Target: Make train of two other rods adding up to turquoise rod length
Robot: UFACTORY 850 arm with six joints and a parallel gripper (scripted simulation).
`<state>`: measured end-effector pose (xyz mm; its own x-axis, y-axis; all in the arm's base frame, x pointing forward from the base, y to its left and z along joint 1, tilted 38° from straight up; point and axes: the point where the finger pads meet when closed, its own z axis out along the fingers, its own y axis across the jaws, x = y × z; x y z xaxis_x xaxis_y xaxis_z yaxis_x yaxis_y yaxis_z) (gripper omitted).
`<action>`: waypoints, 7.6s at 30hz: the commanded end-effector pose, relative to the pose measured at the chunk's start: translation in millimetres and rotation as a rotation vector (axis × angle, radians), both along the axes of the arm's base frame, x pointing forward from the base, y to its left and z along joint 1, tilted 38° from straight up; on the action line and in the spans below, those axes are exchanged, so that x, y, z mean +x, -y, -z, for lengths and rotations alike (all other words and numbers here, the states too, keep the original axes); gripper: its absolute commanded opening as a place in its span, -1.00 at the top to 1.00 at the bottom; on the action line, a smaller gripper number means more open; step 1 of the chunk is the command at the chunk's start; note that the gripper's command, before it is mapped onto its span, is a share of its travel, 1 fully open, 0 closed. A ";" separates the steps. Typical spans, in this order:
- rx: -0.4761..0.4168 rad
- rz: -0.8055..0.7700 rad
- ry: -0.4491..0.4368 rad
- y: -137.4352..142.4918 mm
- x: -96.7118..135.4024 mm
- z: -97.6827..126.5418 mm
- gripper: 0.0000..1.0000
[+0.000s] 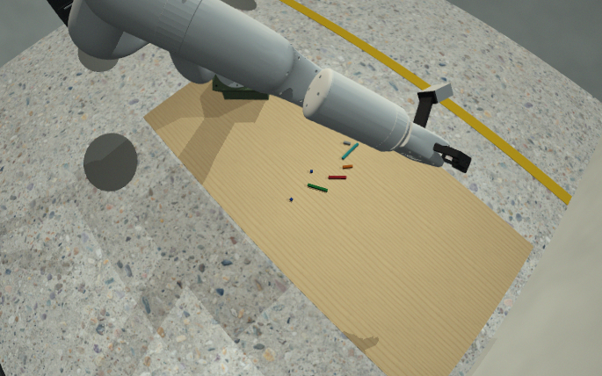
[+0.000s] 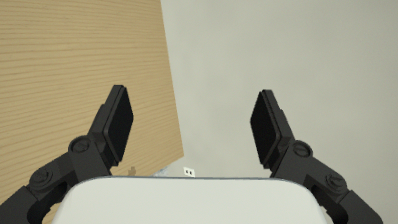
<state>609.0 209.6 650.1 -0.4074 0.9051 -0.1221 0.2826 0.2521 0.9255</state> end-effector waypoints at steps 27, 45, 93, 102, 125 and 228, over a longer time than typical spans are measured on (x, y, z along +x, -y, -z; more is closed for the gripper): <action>-0.205 0.028 -0.074 29.7 16.5 87.5 -1.00; -0.538 0.025 -0.204 85.9 18.2 221.8 -1.00; -1.453 -0.387 -0.578 255.3 -117.5 521.0 -1.00; -1.563 -0.499 -0.617 274.7 -149.1 550.5 -1.00; -1.563 -0.499 -0.617 274.7 -149.1 550.5 -1.00; -0.852 0.328 -0.673 339.3 -128.7 505.4 -1.00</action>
